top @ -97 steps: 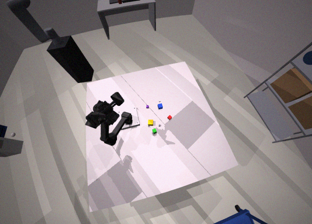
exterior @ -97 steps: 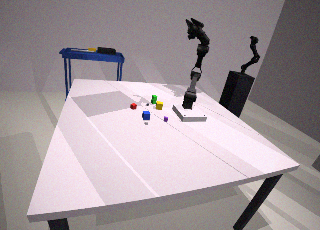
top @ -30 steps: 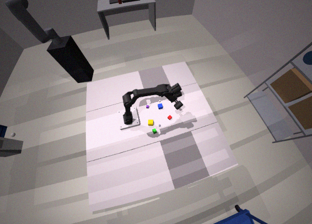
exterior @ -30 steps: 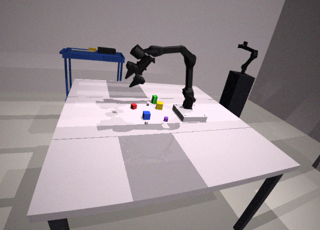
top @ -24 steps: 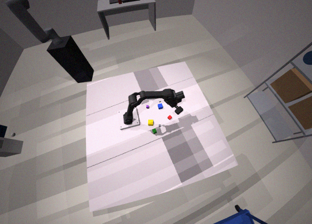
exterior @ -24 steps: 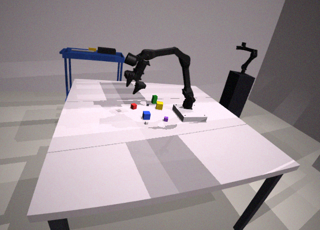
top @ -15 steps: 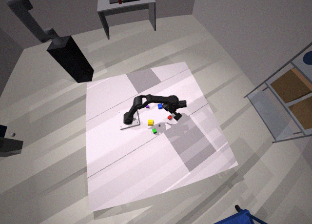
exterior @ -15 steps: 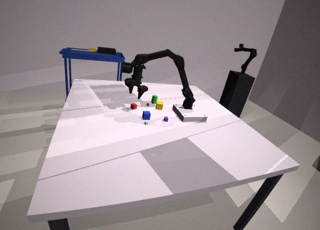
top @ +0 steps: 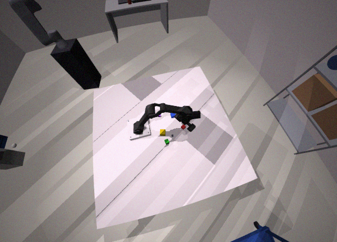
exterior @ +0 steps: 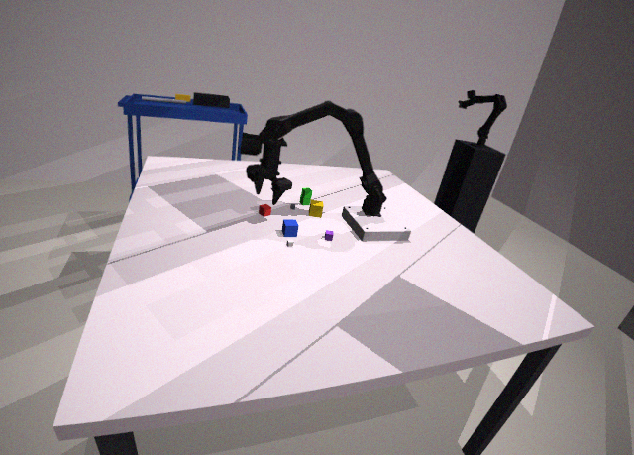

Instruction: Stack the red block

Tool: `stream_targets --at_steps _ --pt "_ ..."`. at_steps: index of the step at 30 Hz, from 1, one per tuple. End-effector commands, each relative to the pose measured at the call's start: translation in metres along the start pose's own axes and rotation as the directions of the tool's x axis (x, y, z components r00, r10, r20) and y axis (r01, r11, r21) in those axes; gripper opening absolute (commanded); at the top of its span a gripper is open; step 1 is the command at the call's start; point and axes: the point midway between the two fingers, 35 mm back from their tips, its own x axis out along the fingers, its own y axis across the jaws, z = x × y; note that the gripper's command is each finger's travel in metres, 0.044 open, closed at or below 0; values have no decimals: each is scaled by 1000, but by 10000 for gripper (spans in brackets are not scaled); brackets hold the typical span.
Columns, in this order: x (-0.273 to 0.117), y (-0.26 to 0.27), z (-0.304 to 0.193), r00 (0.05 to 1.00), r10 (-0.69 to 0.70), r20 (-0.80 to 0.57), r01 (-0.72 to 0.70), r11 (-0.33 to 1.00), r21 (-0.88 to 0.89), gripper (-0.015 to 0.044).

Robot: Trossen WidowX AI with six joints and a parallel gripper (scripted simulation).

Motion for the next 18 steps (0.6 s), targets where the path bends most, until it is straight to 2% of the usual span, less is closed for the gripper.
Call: stream_targets --at_steps 1,18 --pt "12 2 -2 1000 11 -4 -11 1000 -5 440" --pt "33 1 -1 1000 11 -4 -11 1000 -5 440"
